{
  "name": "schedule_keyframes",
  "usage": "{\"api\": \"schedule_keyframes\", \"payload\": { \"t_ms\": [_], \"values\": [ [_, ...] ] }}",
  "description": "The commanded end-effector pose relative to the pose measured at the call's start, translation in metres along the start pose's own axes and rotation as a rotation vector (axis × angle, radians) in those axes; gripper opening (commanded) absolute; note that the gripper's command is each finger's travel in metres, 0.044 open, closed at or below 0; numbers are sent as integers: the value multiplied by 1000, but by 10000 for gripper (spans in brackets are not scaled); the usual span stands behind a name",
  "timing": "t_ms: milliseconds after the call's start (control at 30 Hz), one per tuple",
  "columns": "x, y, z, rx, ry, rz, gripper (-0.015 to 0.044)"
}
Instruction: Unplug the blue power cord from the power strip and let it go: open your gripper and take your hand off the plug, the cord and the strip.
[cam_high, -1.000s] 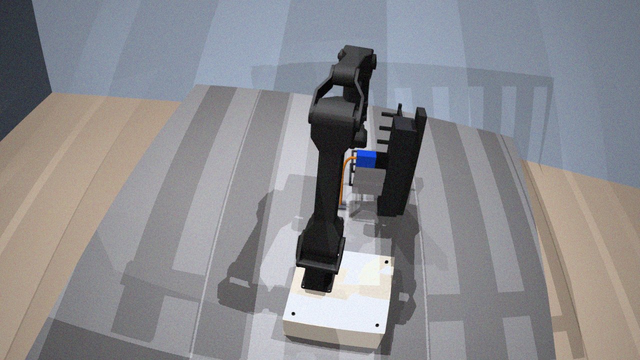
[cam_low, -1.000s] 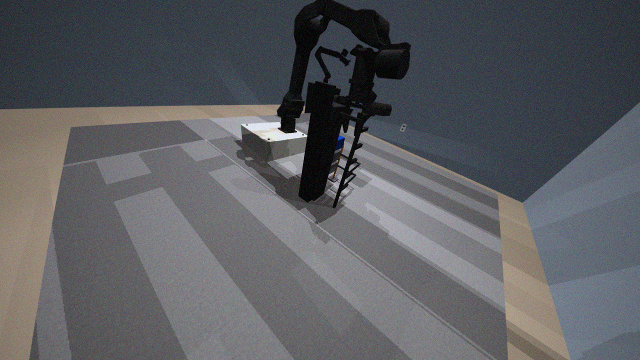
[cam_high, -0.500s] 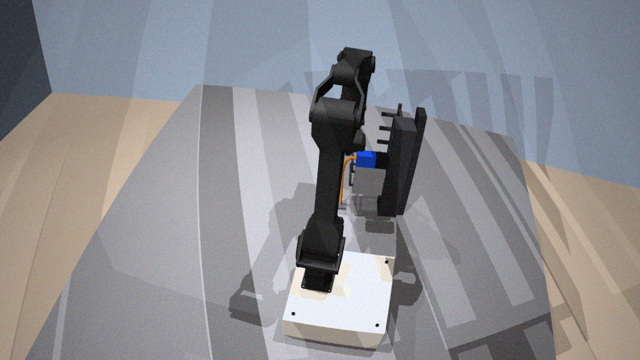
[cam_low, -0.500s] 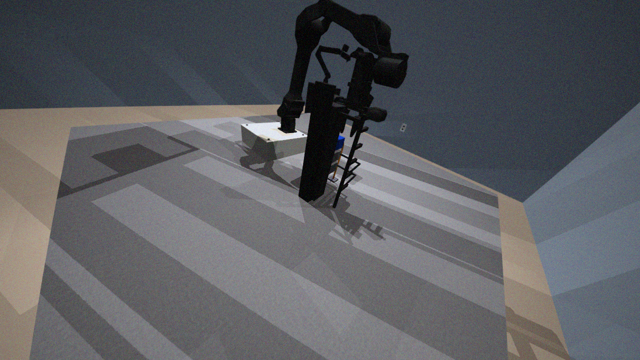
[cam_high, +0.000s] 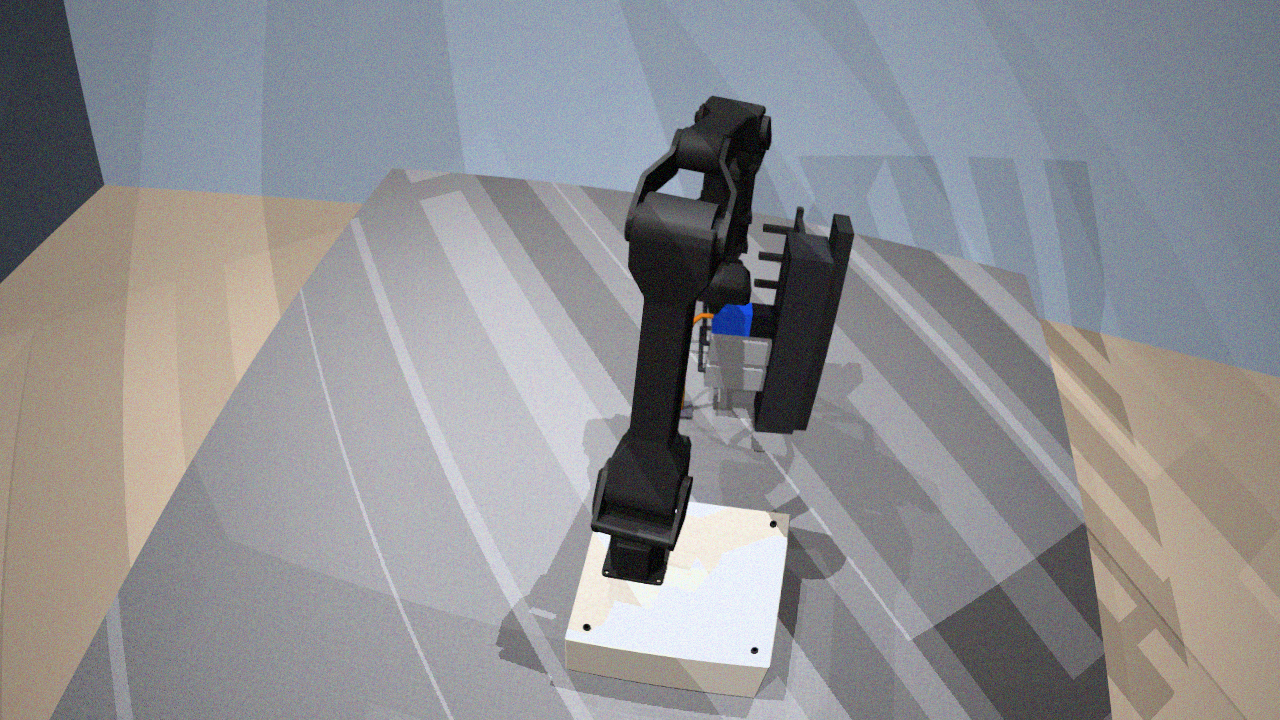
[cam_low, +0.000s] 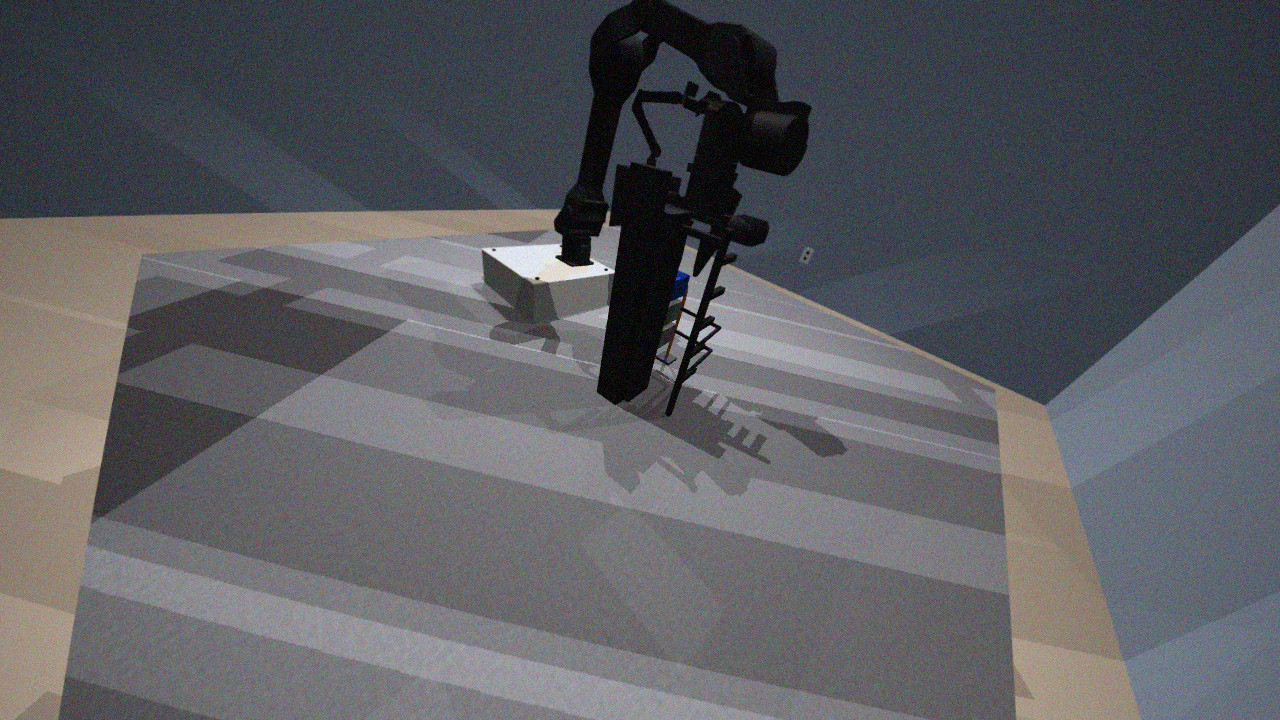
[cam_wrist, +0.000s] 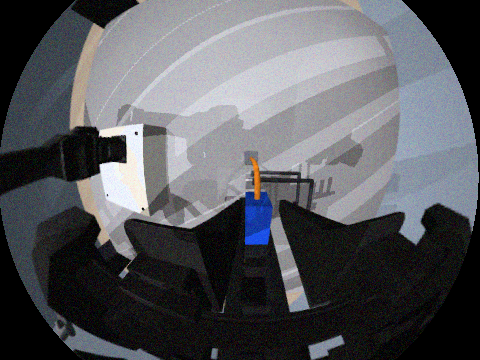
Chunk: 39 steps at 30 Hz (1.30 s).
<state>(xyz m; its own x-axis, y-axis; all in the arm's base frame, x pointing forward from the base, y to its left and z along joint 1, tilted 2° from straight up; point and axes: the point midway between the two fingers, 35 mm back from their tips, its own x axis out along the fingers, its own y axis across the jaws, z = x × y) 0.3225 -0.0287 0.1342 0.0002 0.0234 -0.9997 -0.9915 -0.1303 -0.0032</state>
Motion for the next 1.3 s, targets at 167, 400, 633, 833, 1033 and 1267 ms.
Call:
{"api": "schedule_keyframes", "payload": {
  "t_ms": [167, 400, 633, 833, 1033, 1267],
  "values": [
    [1, 1, -15, -1, -3, 5, 160],
    [4, 1, -15, -1, -3, 5, 160],
    [13, 1, -15, -1, -3, 5, 160],
    [10, 1, -15, 2, -1, 2, 107],
    [10, 1, -15, 2, -1, 2, 28],
    [10, 0, -14, 2, -1, 2, 0]
  ]
}}
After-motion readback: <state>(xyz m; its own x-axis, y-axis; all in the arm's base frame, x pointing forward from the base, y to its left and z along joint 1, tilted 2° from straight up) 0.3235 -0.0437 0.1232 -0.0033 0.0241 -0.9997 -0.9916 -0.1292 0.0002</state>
